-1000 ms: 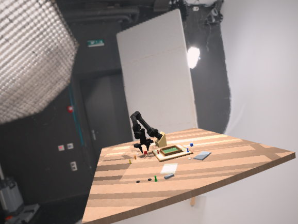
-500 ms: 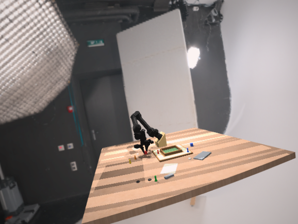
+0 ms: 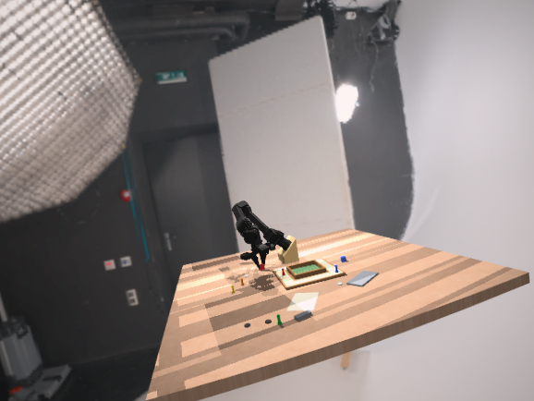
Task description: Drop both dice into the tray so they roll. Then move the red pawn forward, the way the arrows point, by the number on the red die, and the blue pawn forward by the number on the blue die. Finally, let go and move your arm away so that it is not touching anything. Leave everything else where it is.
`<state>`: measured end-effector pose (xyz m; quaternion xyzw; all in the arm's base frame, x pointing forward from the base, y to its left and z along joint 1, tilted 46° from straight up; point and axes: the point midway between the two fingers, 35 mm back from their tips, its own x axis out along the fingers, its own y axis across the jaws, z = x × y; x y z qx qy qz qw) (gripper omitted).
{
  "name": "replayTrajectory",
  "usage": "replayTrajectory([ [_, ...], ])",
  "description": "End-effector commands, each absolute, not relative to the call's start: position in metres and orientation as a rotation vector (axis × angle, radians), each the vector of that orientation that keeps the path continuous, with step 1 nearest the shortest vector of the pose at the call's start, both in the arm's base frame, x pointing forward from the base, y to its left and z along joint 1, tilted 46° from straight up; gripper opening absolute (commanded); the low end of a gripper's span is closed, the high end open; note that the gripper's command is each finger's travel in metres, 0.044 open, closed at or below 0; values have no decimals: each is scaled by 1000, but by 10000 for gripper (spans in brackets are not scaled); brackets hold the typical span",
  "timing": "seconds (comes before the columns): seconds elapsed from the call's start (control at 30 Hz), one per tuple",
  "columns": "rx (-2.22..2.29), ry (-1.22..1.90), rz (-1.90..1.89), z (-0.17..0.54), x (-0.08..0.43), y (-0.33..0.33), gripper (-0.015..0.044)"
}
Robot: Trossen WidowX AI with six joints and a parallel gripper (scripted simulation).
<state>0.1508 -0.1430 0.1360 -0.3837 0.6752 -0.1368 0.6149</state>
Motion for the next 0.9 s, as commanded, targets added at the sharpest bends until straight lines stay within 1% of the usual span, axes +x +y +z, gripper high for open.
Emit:
replayTrajectory([
  [0.0, -883, 1557, -309, 145, 152, -134, 0],
  [0.73, -934, 1559, -293, 203, 138, -87, 0],
  [0.87, -974, 1573, -250, 199, 148, -83, 0],
])
